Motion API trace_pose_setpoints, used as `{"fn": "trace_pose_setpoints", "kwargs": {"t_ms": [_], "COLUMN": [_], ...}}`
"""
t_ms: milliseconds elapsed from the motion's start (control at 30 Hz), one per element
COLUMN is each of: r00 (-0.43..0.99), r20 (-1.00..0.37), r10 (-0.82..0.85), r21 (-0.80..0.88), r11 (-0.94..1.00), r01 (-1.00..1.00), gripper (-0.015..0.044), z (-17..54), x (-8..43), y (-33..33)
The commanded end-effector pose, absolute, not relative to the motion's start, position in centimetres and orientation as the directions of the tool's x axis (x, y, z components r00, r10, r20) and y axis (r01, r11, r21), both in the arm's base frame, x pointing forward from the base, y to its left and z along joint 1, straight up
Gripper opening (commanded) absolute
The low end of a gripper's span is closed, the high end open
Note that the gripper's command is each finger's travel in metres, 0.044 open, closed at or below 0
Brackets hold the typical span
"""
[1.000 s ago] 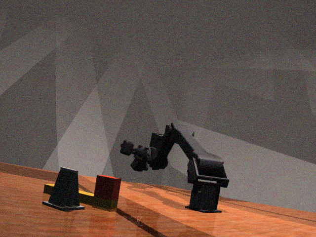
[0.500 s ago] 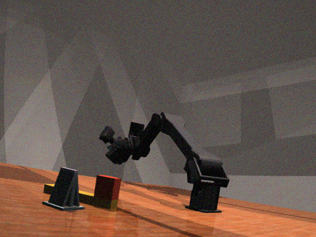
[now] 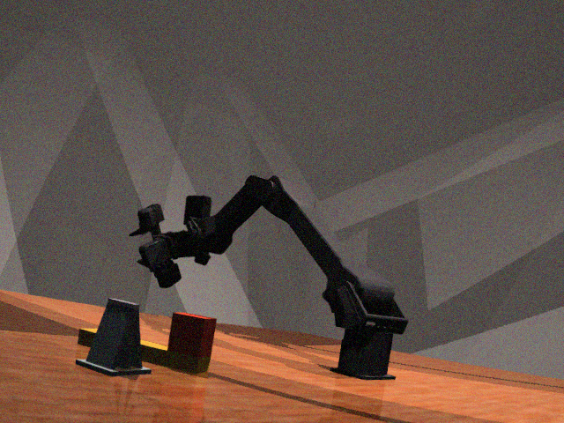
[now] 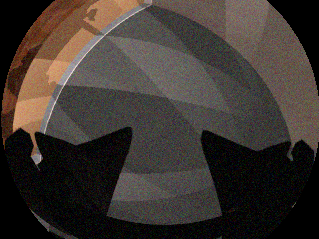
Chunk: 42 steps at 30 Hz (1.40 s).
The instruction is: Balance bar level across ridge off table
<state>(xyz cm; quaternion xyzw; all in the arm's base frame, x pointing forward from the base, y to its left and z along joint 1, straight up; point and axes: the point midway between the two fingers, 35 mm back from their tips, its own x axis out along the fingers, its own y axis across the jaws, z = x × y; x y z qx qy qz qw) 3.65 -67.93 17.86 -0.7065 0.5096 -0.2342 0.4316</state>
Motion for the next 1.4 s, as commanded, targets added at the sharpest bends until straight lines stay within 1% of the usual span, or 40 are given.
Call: {"fn": "trace_pose_setpoints", "kwargs": {"t_ms": [0, 267, 567, 967, 1367], "r00": [0.395, 0.466, 0.532, 0.588, 0.596], "r20": [-0.158, -0.265, -0.384, -0.528, -0.662], "r10": [-0.905, -0.844, -0.755, -0.613, -0.454], "r21": [-0.896, -0.952, -0.913, -0.731, -0.470], "r11": [-0.036, 0.154, 0.395, 0.681, 0.871], "r01": [-0.442, -0.264, -0.099, 0.055, 0.142], "gripper": [0.0315, 0.0315, 0.0315, 0.0315, 0.0315], "z": [17.5, 17.0, 16.5, 16.0, 15.6], "x": [6.6, 13.8, 21.2, 29.5, 35.3], "y": [-67.2, -64.6, -60.4, -52.9, -43.8]}}
